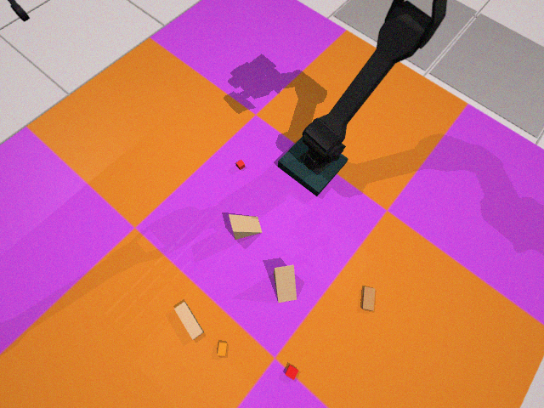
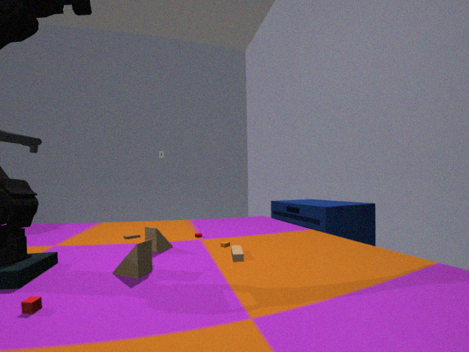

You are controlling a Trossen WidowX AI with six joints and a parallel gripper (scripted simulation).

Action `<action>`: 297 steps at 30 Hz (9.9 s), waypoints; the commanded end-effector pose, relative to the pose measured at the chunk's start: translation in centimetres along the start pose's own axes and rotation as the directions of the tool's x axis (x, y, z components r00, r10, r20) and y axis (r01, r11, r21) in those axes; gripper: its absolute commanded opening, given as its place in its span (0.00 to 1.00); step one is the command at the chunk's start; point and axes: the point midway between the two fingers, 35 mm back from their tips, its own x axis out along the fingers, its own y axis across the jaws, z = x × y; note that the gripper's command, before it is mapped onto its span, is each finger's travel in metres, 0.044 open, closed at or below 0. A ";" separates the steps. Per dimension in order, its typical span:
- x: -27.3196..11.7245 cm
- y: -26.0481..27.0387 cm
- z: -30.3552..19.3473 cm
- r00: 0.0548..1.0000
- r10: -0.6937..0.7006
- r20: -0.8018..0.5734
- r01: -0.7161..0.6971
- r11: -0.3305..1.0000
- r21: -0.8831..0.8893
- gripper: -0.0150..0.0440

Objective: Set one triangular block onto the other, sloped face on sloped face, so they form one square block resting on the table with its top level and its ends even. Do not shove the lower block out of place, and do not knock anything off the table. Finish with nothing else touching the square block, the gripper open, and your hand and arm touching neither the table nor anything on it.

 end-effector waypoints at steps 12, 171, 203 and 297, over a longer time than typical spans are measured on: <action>-0.2 -14.3 -2.8 0.964 -0.265 0.019 0.260 0.955 0.145 1.00; -31.2 -28.0 -54.4 -0.529 -0.014 -0.848 0.305 0.930 -0.206 0.25; -31.2 -27.8 -54.4 -0.531 -0.008 -0.847 -0.386 0.893 0.233 0.25; -31.9 -30.9 -46.6 -0.196 0.208 -0.958 -0.455 0.847 0.276 1.00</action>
